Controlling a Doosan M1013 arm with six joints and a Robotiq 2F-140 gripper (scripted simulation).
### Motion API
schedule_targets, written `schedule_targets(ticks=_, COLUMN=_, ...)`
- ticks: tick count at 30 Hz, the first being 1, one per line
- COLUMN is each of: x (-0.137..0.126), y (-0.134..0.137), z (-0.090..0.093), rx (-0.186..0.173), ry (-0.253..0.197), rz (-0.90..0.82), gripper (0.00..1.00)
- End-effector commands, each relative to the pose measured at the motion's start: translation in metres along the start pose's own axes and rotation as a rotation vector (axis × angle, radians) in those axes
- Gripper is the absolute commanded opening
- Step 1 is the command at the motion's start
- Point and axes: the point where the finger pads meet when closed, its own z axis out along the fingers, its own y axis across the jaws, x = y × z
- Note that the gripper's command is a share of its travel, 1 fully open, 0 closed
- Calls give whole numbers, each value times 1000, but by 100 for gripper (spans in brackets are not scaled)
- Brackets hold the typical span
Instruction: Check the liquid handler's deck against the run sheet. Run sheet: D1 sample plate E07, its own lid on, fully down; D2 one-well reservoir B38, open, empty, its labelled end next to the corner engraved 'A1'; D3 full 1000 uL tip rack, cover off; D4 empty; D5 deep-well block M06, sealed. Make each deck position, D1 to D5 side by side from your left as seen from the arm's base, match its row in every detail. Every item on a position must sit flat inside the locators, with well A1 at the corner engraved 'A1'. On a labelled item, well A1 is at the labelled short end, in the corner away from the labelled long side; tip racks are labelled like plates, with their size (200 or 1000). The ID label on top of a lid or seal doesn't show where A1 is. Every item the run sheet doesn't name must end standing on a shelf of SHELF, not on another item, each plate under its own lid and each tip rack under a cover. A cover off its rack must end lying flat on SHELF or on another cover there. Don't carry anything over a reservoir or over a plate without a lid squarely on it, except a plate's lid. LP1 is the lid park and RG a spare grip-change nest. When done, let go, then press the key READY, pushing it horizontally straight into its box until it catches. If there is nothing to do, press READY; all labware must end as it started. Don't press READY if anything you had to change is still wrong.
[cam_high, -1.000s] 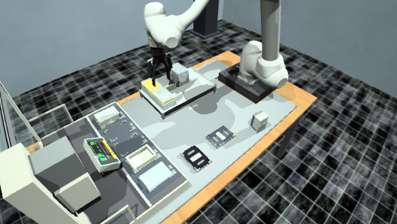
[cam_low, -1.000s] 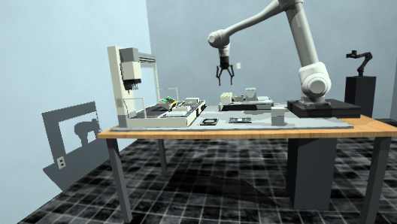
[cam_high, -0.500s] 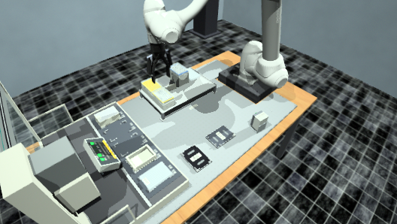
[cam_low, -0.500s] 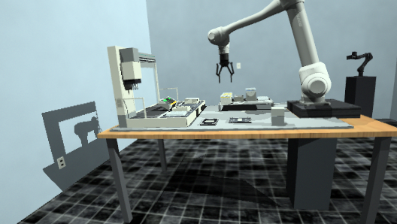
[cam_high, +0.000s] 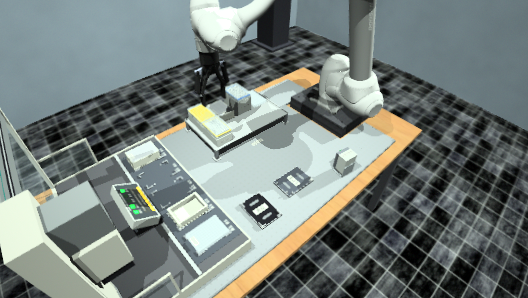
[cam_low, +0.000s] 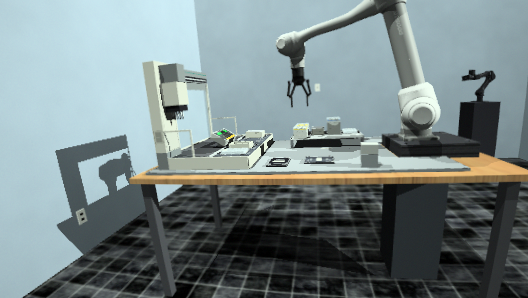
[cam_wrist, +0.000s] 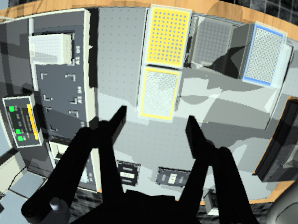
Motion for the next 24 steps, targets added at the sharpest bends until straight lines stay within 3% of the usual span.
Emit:
schedule_targets(ticks=1, x=0, y=0, z=-4, rx=1, ry=0, rz=0, gripper=67)
schedule_targets(ticks=19, x=0, y=0, z=-30, rx=1, ry=0, rz=0, gripper=67)
schedule_targets(ticks=24, x=-1, y=-25, z=-30, rx=1, ry=0, rz=0, gripper=67)
